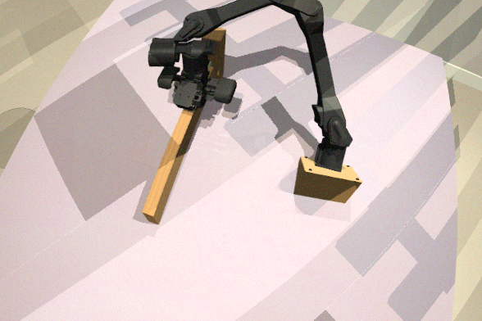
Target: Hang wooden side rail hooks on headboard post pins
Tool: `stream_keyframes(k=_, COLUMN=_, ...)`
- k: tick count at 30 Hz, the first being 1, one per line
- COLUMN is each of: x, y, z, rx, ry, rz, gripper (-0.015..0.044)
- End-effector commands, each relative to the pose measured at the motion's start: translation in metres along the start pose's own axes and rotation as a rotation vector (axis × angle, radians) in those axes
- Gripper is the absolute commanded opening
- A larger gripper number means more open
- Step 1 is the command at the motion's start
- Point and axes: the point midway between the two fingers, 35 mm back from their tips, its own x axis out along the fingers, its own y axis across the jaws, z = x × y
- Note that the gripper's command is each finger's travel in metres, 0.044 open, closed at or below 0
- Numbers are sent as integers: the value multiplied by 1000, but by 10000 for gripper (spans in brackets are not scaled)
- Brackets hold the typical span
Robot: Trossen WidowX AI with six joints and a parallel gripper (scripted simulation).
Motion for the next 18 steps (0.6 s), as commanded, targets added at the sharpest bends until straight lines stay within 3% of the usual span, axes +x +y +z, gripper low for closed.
stream_keyframes(k=1, x=-5, y=-3, z=-1, rx=-2, ry=0, rz=-14, gripper=0)
stream_keyframes(k=18, x=-5, y=-3, z=-3, rx=-2, ry=0, rz=-14, gripper=0)
